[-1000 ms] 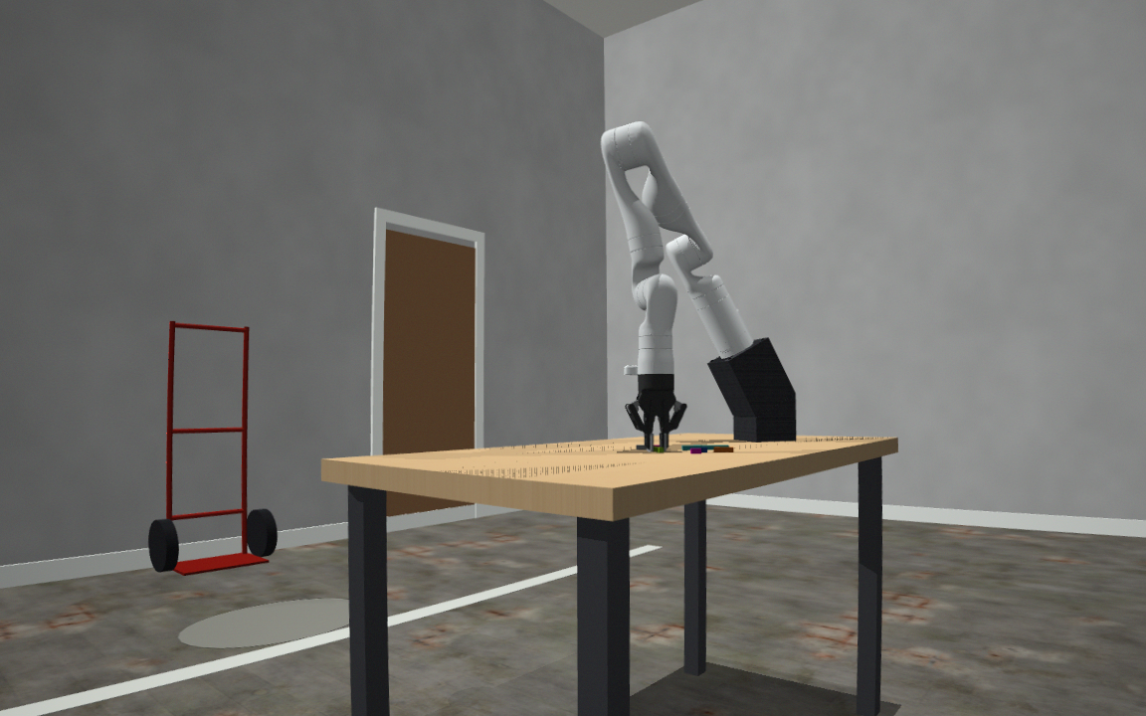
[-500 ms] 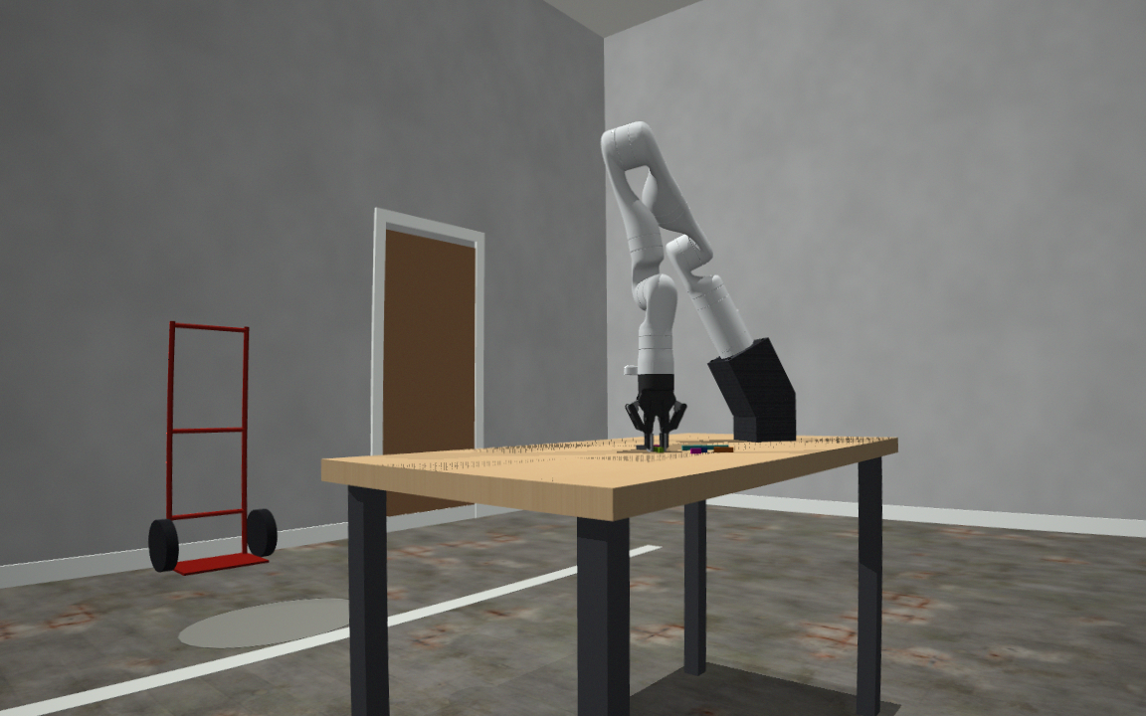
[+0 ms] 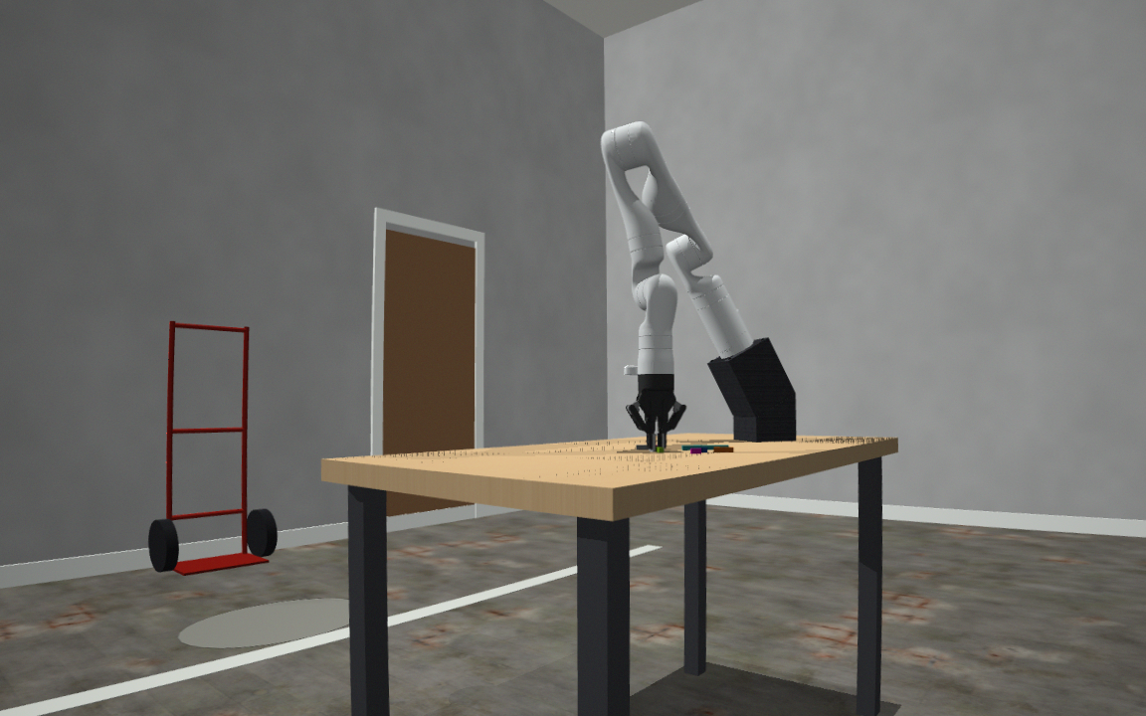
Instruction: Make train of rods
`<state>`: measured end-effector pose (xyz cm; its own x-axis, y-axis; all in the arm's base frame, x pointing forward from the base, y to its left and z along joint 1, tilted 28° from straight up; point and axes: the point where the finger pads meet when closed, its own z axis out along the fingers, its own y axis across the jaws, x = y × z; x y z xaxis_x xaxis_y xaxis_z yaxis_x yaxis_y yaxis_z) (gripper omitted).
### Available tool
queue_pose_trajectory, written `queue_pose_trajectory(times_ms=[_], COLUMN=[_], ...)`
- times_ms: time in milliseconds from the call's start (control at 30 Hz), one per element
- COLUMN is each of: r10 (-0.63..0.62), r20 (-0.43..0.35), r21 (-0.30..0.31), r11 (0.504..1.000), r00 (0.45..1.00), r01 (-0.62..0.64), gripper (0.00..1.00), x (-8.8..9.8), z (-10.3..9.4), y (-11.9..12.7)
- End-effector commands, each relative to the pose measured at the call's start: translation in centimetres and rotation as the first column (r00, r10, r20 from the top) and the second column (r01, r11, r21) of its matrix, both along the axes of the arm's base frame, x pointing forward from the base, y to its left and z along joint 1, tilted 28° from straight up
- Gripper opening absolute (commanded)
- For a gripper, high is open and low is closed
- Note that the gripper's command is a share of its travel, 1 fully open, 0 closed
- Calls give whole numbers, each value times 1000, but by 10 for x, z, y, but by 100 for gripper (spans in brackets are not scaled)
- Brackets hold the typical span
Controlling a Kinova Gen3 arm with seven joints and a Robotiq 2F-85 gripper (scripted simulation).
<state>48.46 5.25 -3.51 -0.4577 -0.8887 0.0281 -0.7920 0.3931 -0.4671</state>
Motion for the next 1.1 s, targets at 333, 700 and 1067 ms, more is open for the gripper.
queue_pose_trajectory(times_ms=[333,700,1067], r10=[1,1,1], r20=[1,1,1], r21=[1,1,1], r11=[1000,1000,1000], r00=[1000,1000,1000], r01=[-1,-1,-1], gripper=[5,5,5], x=[0,0,-1], z=[1,1,3], y=[0,0,1])
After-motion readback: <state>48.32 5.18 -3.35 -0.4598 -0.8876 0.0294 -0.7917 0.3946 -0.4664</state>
